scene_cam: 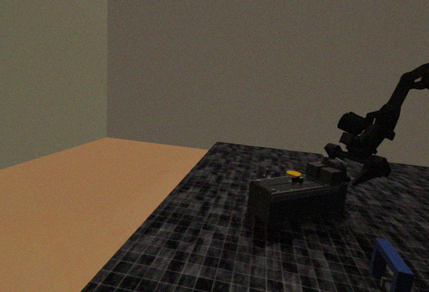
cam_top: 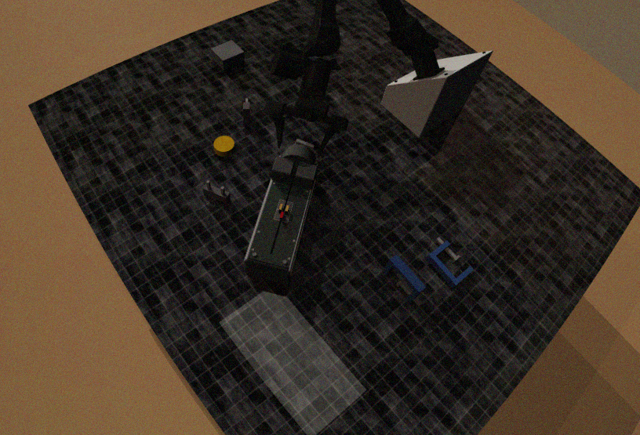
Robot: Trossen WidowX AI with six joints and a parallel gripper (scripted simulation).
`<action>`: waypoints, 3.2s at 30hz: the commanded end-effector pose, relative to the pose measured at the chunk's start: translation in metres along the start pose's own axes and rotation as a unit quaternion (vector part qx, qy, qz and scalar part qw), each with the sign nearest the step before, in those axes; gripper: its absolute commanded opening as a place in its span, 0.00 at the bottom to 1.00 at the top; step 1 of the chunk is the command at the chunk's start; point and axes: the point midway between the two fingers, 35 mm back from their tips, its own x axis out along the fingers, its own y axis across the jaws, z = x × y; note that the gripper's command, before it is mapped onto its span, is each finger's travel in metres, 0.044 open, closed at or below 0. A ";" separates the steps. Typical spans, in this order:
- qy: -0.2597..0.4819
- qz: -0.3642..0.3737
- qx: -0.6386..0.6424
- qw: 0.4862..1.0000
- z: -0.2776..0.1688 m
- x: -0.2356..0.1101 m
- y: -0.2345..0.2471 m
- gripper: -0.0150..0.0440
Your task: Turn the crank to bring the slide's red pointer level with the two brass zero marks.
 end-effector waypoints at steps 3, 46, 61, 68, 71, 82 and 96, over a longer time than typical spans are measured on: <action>-0.001 0.000 -0.003 1.000 -0.007 0.006 0.000 1.00; -0.001 0.000 -0.003 1.000 -0.022 0.020 0.006 0.25; -0.001 0.000 -0.003 1.000 -0.024 0.021 0.013 0.25; -0.001 0.000 -0.003 1.000 -0.024 0.021 0.014 0.25; -0.001 0.000 -0.003 1.000 -0.024 0.021 0.014 0.25; -0.001 0.000 -0.003 1.000 -0.024 0.021 0.015 0.25; -0.001 0.000 -0.003 1.000 -0.024 0.021 0.016 0.25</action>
